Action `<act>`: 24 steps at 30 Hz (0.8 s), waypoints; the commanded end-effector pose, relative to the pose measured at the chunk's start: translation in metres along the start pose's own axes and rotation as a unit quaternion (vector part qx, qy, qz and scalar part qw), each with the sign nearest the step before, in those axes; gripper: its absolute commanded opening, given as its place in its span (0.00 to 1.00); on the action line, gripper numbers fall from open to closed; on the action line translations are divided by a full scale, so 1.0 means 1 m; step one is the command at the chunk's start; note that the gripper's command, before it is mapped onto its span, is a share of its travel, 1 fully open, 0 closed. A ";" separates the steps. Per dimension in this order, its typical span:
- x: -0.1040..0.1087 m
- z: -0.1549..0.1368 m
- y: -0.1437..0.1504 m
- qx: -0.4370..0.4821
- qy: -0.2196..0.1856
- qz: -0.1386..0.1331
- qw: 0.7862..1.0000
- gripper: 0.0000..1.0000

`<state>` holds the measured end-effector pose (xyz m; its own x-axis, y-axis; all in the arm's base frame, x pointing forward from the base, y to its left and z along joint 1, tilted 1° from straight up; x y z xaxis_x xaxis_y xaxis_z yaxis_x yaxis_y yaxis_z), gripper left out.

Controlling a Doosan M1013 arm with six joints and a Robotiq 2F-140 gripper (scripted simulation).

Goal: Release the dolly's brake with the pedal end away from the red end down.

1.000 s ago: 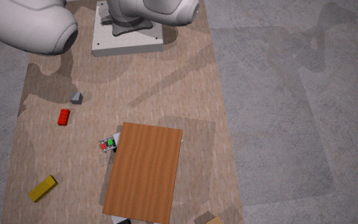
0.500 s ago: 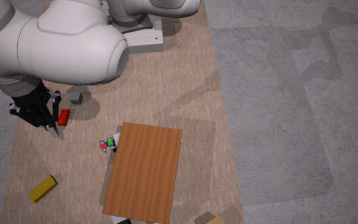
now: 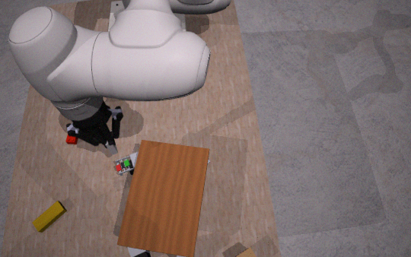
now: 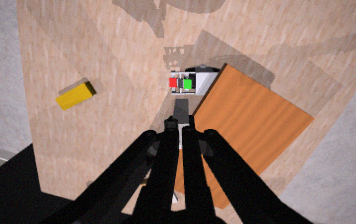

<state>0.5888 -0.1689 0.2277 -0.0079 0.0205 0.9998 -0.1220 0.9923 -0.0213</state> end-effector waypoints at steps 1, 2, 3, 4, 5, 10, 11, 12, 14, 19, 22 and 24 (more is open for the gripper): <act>-0.003 0.000 0.006 0.004 0.004 -0.004 1.000 0.00; -0.003 0.000 0.006 0.008 0.004 -0.004 1.000 0.00; -0.003 0.000 0.006 0.015 0.004 -0.004 1.000 0.00; -0.003 0.000 0.006 0.024 0.004 -0.004 1.000 0.00; -0.004 0.000 0.006 0.035 0.004 -0.004 0.999 0.00; -0.006 0.000 0.006 0.133 0.003 -0.004 0.991 0.00; -0.007 0.000 0.006 0.160 0.003 -0.004 0.987 0.00; -0.008 0.000 0.006 0.191 0.003 -0.004 0.982 0.00; -0.009 0.000 0.006 0.259 0.003 -0.004 0.966 0.00; -0.013 0.000 0.006 0.376 0.002 -0.005 0.927 0.00; -0.016 0.000 0.006 0.477 0.003 -0.004 0.879 0.00; -0.019 0.000 0.006 0.534 0.004 -0.003 0.846 0.00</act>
Point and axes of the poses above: the point where the finger pads meet when closed, its own x axis back along the fingers, its own y axis across the jaws, z = x × y, the point moved 4 cm from there along x, back along the fingers
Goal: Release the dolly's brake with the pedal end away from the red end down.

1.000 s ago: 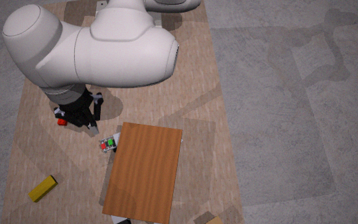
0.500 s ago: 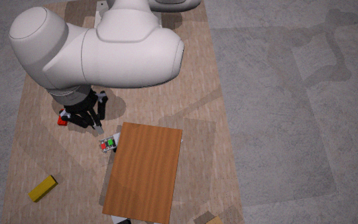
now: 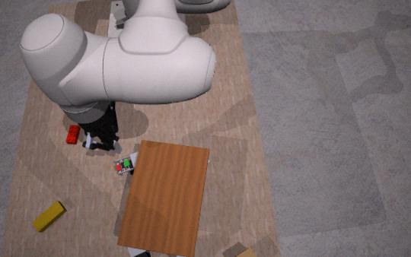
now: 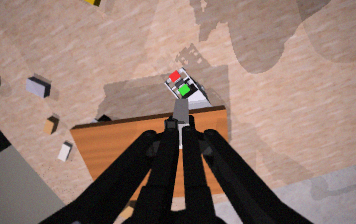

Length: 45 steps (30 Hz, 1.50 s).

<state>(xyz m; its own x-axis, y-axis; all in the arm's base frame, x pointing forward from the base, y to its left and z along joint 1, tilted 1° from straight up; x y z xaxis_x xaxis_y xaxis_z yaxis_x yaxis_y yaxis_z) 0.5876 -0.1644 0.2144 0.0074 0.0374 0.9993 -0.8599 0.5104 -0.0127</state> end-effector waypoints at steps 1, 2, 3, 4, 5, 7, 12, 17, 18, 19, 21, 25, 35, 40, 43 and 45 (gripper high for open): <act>-0.007 -0.002 0.000 0.139 -0.008 0.000 0.990 0.00; -0.008 -0.002 0.000 0.171 -0.007 0.000 0.985 0.00; -0.010 -0.002 0.000 0.204 -0.006 0.001 0.979 0.00; -0.011 -0.002 0.000 0.236 -0.004 0.001 0.972 0.00; -0.012 -0.002 0.000 0.267 -0.003 0.002 0.964 0.00; -0.015 -0.003 0.000 0.330 -0.001 0.002 0.944 0.00; -0.019 -0.003 0.001 0.458 0.002 0.003 0.889 0.00; -0.024 -0.004 0.001 0.597 0.006 0.003 0.802 0.00; -0.025 -0.004 0.001 0.623 0.006 0.002 0.782 0.00; -0.025 -0.004 0.001 0.648 0.007 0.002 0.761 0.00; -0.027 -0.004 0.001 0.697 0.007 0.002 0.717 0.00; -0.029 -0.004 0.001 0.784 0.007 0.002 0.621 0.00; -0.030 -0.003 0.001 0.897 -0.008 0.009 0.443 0.00; -0.030 -0.003 0.001 0.897 -0.008 0.009 0.443 0.00; -0.030 -0.003 0.001 0.897 -0.008 0.009 0.443 0.00; -0.030 -0.003 0.001 0.897 -0.008 0.009 0.443 0.00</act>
Point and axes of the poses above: the point where the finger pads meet when closed, its own x axis back along the fingers, its own y axis across the jaws, z = x × y, the point moved 4 cm from there along x, back along the fingers
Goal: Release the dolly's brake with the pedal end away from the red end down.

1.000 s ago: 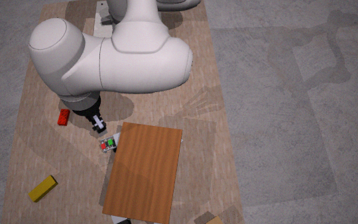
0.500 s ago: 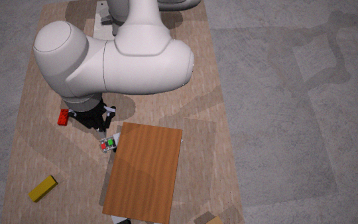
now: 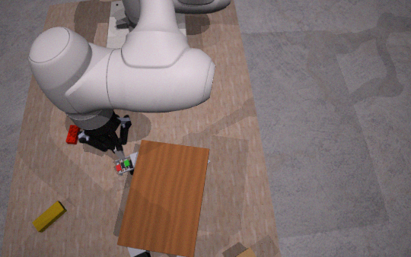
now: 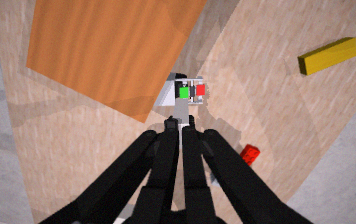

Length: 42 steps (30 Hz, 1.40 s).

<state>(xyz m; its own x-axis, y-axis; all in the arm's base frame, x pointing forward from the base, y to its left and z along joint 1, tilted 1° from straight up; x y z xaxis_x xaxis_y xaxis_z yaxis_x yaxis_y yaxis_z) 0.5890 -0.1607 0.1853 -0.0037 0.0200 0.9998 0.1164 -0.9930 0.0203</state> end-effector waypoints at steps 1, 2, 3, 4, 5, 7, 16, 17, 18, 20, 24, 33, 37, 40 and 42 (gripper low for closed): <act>-0.001 -0.001 0.002 0.001 -0.002 0.003 1.000 0.00; -0.001 -0.001 0.002 0.001 -0.002 0.003 1.000 0.00; -0.001 -0.001 0.002 0.001 -0.002 0.003 1.000 0.00; -0.001 -0.001 0.002 0.001 -0.002 0.003 1.000 0.00; -0.001 -0.001 0.002 0.001 -0.002 0.003 1.000 0.00; -0.001 -0.001 0.002 0.001 -0.002 0.003 1.000 0.00; -0.001 -0.001 0.002 0.001 -0.002 0.003 1.000 0.00; -0.001 -0.001 0.002 0.001 -0.002 0.003 1.000 0.00; -0.001 -0.001 0.002 0.001 -0.002 0.003 1.000 0.00; -0.001 -0.001 0.002 0.001 -0.002 0.003 1.000 0.00; -0.001 -0.001 0.002 0.001 -0.002 0.003 1.000 0.00; -0.001 -0.001 0.002 0.001 -0.002 0.003 1.000 0.00; -0.004 -0.001 0.002 0.001 -0.002 0.003 1.000 0.00; -0.006 -0.001 0.002 0.001 -0.002 0.003 1.000 0.00; -0.009 -0.001 0.002 0.001 -0.002 0.003 1.000 0.00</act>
Point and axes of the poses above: the point where the finger pads meet when closed, its own x axis back along the fingers, its own y axis across the jaws, z = x × y, the point moved 4 cm from there along x, back along the fingers
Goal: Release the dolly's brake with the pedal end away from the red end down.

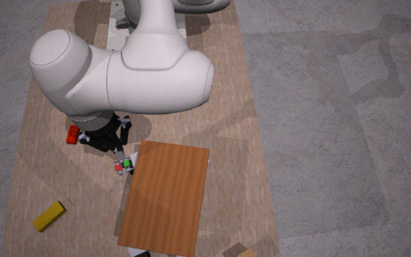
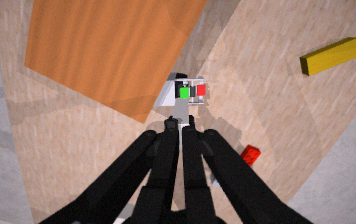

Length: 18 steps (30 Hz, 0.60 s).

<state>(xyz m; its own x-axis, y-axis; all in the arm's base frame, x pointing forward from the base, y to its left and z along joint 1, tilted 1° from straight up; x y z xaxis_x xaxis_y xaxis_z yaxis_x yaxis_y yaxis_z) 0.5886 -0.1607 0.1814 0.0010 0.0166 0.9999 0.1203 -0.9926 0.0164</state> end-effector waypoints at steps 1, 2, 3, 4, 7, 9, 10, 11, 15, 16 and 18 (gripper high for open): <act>-0.006 -0.001 0.002 -0.001 0.000 0.001 1.000 0.00; -0.008 -0.001 0.002 -0.001 0.000 0.001 1.000 0.00; -0.009 -0.001 0.002 -0.001 0.000 0.001 1.000 0.00; -0.011 -0.001 0.002 -0.001 0.000 0.001 1.000 0.00; -0.015 -0.001 0.002 -0.001 0.000 0.001 1.000 0.00; -0.016 -0.001 0.002 -0.001 0.000 0.001 1.000 0.00; -0.018 -0.001 0.002 -0.001 0.000 0.001 1.000 0.00; -0.020 -0.001 0.002 -0.001 0.000 0.001 1.000 0.00; -0.029 -0.001 0.002 -0.001 0.000 0.001 1.000 0.00; -0.031 -0.001 0.002 -0.001 0.000 0.001 1.000 0.00; -0.035 -0.001 0.002 -0.001 0.000 0.001 1.000 0.00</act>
<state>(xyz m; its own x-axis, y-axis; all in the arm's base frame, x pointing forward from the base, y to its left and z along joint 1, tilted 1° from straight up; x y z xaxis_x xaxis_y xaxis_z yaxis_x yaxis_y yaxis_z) 0.5885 -0.1611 0.1544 0.0018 0.0158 0.9999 0.1201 -0.9926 0.0155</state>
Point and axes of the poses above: the point where the finger pads meet when closed, its own x axis back along the fingers, its own y axis across the jaws, z = x × y, the point moved 4 cm from there along x, back along the fingers
